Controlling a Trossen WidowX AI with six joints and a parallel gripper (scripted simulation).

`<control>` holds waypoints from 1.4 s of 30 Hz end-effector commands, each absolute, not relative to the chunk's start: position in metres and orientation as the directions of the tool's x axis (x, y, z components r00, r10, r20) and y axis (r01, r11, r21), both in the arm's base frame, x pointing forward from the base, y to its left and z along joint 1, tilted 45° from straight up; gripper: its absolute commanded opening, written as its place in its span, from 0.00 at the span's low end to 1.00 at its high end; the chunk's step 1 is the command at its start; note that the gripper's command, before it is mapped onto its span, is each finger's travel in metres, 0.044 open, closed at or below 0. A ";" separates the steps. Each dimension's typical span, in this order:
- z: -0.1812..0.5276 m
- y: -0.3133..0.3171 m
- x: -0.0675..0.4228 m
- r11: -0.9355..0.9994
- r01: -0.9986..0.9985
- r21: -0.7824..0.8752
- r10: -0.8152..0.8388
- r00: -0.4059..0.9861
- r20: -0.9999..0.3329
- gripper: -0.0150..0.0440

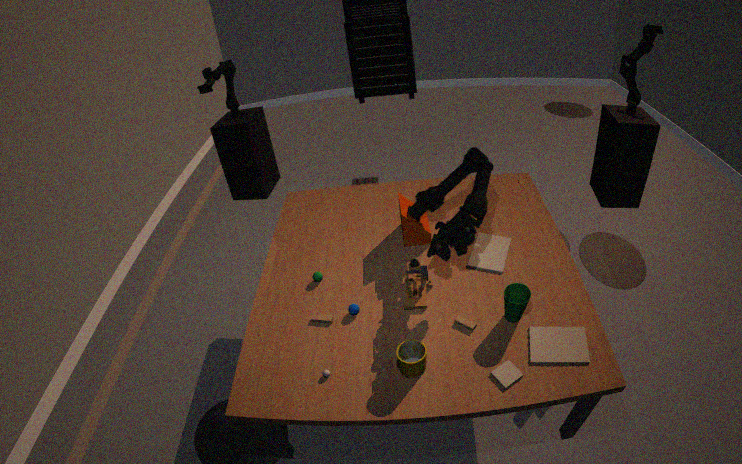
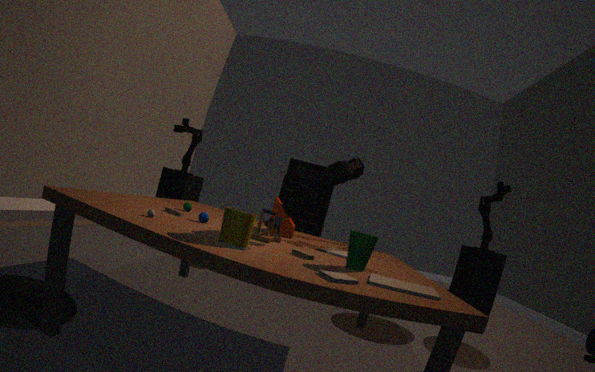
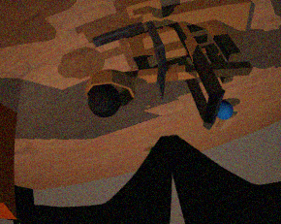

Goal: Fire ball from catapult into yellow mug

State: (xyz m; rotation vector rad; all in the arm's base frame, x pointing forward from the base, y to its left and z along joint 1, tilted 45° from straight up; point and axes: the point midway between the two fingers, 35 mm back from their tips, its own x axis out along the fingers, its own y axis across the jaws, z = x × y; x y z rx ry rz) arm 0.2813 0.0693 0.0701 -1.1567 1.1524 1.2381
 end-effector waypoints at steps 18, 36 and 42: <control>0.055 0.073 0.246 -0.186 -0.982 0.043 -0.015 -0.041 -0.999 0.25; 0.034 0.094 0.244 -0.186 -0.982 0.043 -0.014 -0.041 -0.999 0.25; 0.027 0.101 0.242 -0.187 -0.982 0.043 -0.013 -0.041 -0.999 0.25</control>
